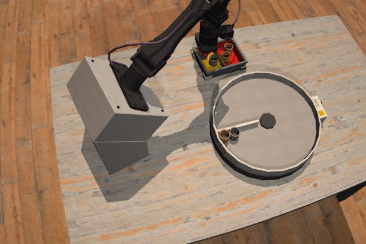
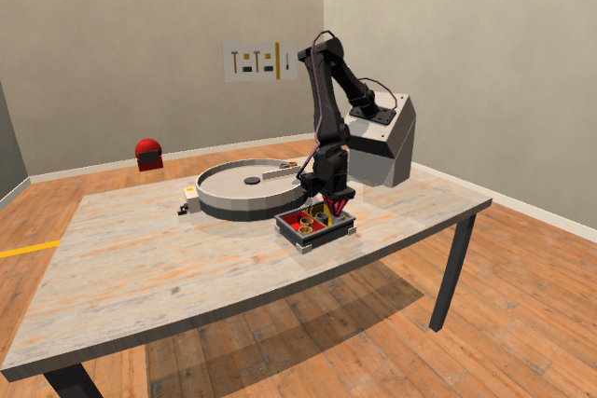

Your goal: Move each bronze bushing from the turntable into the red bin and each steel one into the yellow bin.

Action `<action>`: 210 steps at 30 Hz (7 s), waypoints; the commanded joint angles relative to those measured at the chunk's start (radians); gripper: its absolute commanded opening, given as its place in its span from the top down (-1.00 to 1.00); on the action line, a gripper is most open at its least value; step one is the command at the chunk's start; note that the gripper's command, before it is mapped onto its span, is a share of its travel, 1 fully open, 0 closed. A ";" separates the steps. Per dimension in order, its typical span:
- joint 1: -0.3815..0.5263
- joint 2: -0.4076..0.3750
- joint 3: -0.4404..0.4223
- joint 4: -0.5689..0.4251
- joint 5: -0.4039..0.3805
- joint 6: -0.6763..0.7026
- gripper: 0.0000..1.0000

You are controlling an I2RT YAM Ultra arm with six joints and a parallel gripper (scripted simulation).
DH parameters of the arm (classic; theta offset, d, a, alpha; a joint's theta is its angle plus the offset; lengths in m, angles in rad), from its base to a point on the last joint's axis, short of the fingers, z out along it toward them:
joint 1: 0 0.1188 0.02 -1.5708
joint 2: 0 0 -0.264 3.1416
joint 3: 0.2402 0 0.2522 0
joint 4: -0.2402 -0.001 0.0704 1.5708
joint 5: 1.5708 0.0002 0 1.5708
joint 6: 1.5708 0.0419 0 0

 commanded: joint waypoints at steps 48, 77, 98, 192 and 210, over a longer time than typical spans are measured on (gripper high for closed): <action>-0.007 0.013 0.004 0.029 -0.010 -0.009 1.00; -0.004 0.004 0.005 0.021 -0.010 -0.009 1.00; -0.004 0.003 0.010 0.017 -0.009 -0.009 1.00; -0.002 0.005 0.024 0.009 -0.007 -0.007 0.71; -0.002 0.005 0.024 0.009 -0.007 -0.007 0.71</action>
